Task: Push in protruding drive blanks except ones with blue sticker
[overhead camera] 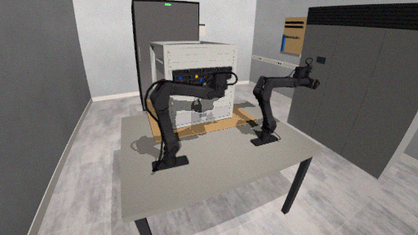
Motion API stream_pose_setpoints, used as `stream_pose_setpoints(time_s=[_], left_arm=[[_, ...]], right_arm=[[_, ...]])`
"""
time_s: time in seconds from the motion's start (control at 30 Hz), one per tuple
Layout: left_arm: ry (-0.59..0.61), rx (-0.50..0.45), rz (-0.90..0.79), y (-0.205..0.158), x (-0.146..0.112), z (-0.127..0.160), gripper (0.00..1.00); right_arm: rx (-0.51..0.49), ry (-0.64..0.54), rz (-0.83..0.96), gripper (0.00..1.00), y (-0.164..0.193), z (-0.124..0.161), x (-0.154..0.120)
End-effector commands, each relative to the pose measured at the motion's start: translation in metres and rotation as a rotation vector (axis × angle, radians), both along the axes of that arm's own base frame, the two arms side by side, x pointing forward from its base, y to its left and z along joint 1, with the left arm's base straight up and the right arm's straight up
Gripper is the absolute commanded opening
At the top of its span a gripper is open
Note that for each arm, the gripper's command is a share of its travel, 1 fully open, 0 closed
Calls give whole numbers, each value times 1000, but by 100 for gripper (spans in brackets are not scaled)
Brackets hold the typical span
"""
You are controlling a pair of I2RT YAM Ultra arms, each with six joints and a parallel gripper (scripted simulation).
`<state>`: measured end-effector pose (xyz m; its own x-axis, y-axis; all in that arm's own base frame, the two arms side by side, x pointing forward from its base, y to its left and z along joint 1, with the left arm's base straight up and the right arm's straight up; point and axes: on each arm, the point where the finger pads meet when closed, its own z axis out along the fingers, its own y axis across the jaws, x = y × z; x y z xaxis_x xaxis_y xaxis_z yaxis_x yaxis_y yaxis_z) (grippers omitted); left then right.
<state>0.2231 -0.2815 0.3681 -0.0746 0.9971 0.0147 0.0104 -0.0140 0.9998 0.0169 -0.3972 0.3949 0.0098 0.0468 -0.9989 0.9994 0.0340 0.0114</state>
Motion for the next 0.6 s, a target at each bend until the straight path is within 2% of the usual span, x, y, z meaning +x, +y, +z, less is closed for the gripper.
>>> stream_pose_setpoints(time_s=[0.0,0.23,0.33,0.4,0.57], left_arm=[[-11,-29,3,11,-1,8,100],[-21,-48,-1,49,21,42,100],[-21,-50,-1,50,21,43,100],[-5,10,-21,35,19,31,100],[-15,-28,-6,44,21,38,100]], right_arm=[[-47,10,-6,100,-1,21,-4],[-47,10,-6,100,-1,21,-4],[-47,10,-6,100,-1,21,-4],[-47,10,-6,100,-1,21,-4],[-47,10,-6,100,-1,21,-4]])
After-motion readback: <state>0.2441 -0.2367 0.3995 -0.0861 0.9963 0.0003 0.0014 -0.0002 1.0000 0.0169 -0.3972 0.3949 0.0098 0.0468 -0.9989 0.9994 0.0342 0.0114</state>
